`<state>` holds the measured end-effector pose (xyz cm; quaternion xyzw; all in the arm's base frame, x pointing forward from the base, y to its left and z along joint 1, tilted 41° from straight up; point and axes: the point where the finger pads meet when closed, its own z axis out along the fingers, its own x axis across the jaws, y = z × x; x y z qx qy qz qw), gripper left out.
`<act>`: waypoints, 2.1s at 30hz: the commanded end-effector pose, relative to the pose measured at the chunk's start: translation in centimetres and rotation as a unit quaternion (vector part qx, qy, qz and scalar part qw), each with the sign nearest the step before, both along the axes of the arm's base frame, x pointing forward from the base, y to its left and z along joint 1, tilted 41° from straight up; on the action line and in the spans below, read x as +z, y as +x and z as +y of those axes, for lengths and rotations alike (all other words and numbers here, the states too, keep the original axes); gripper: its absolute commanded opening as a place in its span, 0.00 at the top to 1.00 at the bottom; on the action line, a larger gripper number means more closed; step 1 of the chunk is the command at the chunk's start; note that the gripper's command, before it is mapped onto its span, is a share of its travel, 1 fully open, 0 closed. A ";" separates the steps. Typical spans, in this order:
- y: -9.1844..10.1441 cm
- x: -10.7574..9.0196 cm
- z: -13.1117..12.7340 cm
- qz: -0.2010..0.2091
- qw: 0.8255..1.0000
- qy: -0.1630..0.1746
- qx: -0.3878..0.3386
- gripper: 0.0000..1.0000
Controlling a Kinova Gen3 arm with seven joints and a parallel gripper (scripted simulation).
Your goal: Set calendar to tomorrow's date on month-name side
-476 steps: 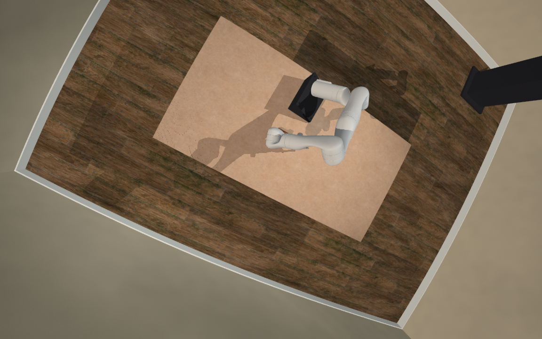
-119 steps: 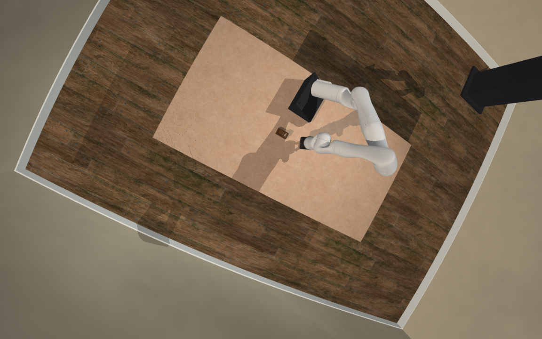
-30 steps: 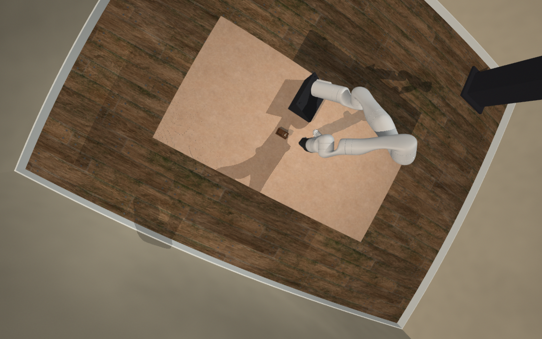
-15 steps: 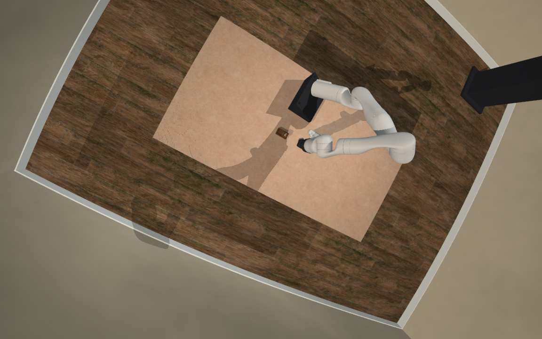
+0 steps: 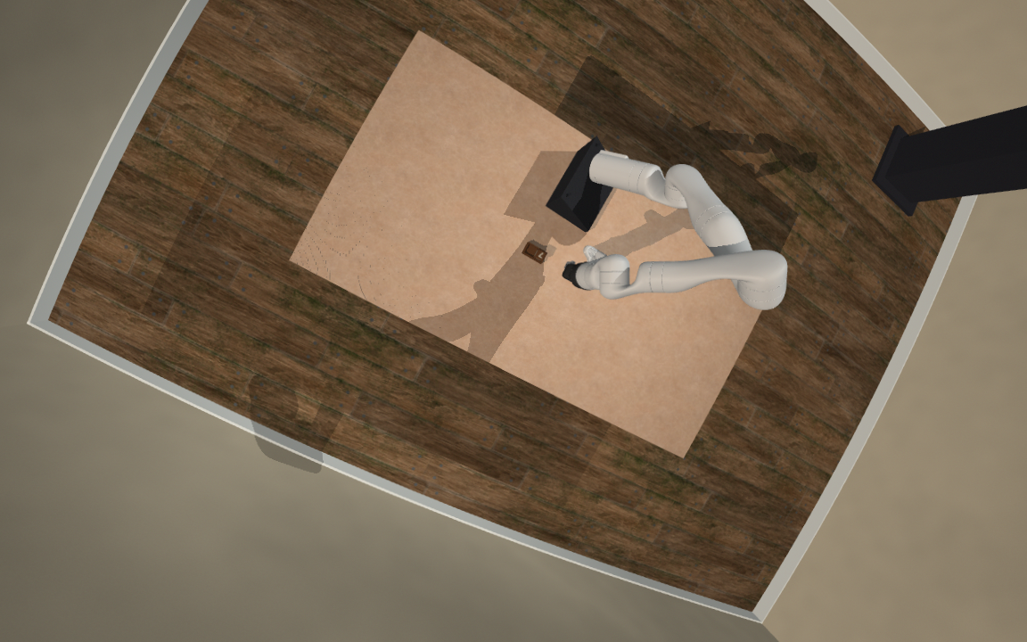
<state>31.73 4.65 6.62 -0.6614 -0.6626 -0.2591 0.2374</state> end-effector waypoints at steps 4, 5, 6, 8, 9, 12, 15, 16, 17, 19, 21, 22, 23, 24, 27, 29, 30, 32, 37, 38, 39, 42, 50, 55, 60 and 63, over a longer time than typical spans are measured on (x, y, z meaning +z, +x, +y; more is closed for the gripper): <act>0.0 -0.1 0.0 0.000 1.000 0.000 -0.001 0.43; 0.0 -0.1 0.1 -0.001 1.000 0.000 -0.001 0.43; 0.0 -0.2 0.2 -0.001 1.000 0.000 -0.001 0.43; 0.1 -0.5 0.4 -0.001 1.000 0.000 -0.001 0.43; 0.1 -0.8 0.6 -0.001 1.000 0.000 -0.001 0.43; 0.1 -1.5 1.3 -0.001 1.000 0.000 -0.001 0.43; 0.1 -2.5 2.2 -0.001 1.000 0.000 -0.001 0.43; 0.1 -2.5 2.2 -0.001 1.000 0.000 -0.001 0.43; 0.1 -2.5 2.2 -0.001 1.000 0.000 -0.001 0.43; 0.2 -3.3 2.8 -0.001 1.000 0.000 -0.001 0.43; 0.2 -4.0 3.5 -0.001 1.000 0.000 -0.001 0.43; 0.2 -4.4 3.8 -0.001 1.000 0.000 -0.001 0.43; 0.2 -4.8 4.1 -0.001 1.000 0.000 -0.001 0.43; 0.2 -5.1 4.4 -0.001 1.000 0.000 -0.001 0.43; 0.3 -6.0 5.2 -0.001 1.000 0.000 -0.001 0.43; 0.3 -6.5 5.6 -0.001 1.000 0.000 -0.001 0.43; 0.3 -6.7 5.8 -0.001 1.000 0.000 -0.001 0.43; 0.3 -7.0 6.0 -0.001 1.000 0.000 -0.001 0.43; 0.3 -7.2 6.2 -0.001 1.000 0.000 -0.001 0.43; 0.3 -7.2 6.2 -0.001 1.000 0.000 -0.001 0.43; 0.3 -7.2 6.3 -0.001 1.000 0.000 -0.001 0.43; 0.3 -7.2 6.3 -0.001 1.000 0.000 -0.001 0.43; 0.3 -7.2 6.3 -0.001 1.000 0.000 -0.001 0.43; 0.3 -7.2 6.3 -0.001 1.000 0.000 -0.001 0.43; 0.3 -7.2 6.3 -0.001 1.000 0.000 -0.001 0.43; 0.3 -7.2 6.3 -0.001 1.000 0.000 -0.001 0.43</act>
